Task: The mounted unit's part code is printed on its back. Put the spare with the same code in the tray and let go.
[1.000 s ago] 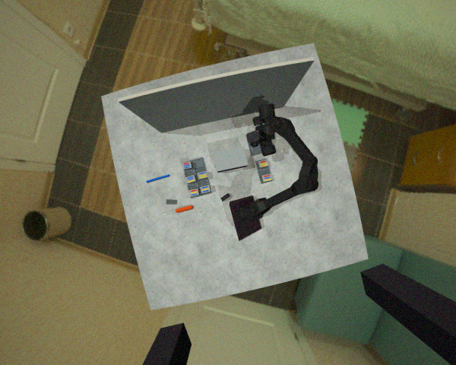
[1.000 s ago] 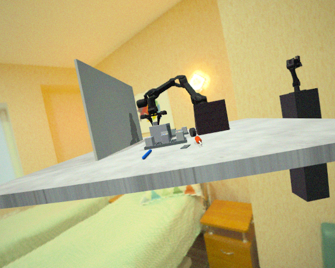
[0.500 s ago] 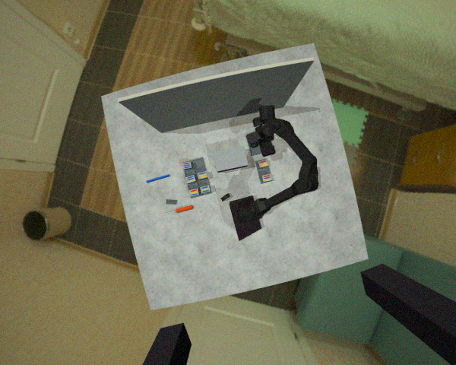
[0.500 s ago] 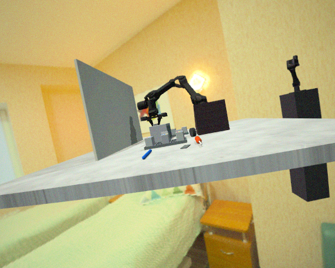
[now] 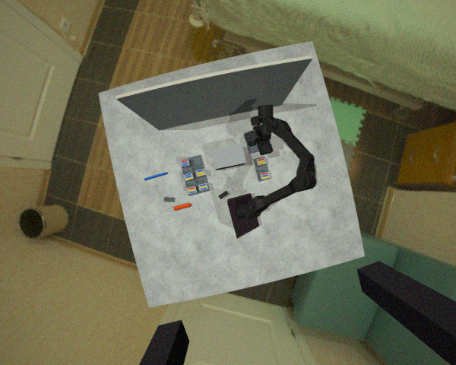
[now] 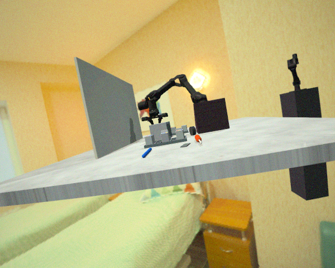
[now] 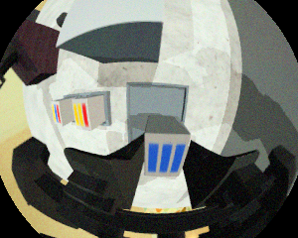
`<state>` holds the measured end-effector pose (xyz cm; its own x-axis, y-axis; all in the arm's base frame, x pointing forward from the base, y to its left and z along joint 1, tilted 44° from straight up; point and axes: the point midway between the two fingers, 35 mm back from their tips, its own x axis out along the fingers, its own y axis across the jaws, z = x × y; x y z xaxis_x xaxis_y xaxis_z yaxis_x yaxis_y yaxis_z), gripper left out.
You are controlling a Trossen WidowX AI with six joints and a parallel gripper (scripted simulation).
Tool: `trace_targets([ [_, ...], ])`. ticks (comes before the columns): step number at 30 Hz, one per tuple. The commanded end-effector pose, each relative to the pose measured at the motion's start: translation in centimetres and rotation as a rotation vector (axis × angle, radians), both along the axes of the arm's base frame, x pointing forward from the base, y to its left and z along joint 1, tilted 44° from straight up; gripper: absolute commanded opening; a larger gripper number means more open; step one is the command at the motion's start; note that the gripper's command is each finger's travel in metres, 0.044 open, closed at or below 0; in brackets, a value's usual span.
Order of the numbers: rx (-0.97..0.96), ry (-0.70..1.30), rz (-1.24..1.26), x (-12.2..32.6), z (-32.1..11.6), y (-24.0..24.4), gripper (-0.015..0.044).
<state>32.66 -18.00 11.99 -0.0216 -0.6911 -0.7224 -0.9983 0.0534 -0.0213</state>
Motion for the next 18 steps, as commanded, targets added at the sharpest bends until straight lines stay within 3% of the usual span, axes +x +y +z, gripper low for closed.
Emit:
trace_targets([
  [1,0.003,0.005,0.005,-0.1,-0.4,-0.1,0.0000],
  [18,0.000,0.005,0.006,-0.4,-1.4,-1.3,0.0000],
])
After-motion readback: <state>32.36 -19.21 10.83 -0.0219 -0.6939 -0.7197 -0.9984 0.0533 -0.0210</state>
